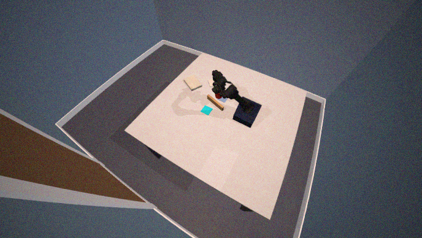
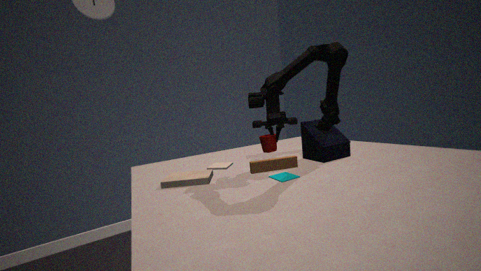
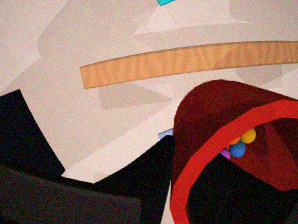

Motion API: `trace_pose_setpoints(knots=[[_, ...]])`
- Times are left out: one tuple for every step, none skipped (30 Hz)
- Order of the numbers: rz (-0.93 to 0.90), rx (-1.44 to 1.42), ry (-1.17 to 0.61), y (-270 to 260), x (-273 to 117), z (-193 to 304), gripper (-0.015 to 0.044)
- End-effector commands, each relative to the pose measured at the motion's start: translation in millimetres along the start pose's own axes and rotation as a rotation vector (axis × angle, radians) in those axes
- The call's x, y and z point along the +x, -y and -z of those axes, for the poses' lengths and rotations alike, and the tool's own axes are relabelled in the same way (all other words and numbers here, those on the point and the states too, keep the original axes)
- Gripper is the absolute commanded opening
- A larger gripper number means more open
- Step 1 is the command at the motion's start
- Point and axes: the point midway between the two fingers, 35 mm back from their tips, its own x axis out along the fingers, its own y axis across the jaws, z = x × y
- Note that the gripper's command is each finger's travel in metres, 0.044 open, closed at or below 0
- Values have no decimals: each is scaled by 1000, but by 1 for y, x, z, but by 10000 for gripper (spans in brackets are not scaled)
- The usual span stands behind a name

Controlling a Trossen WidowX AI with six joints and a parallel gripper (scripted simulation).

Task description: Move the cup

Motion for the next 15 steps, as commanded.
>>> trace_pose_setpoints(knots=[[0,5,6,-2,-1,-10,0],[0,5,6,-3,-1,-13,0],[0,5,6,-3,-1,-15,0],[0,4,6,-4,-1,-18,0],[0,4,6,-4,-1,-20,0],[0,4,6,-5,-1,-23,0],[0,4,6,-6,-1,-25,0],[0,4,6,-6,-1,-28,0],[0,4,7,-7,-1,-31,0],[-1,4,7,-8,-1,-33,0],[-1,4,7,-8,-1,-36,0],[-1,4,7,-9,-1,-38,0],[-1,4,7,-10,-1,-41,0],[-1,4,7,-10,-1,-43,0],[-1,4,7,-11,-1,-46,0]])
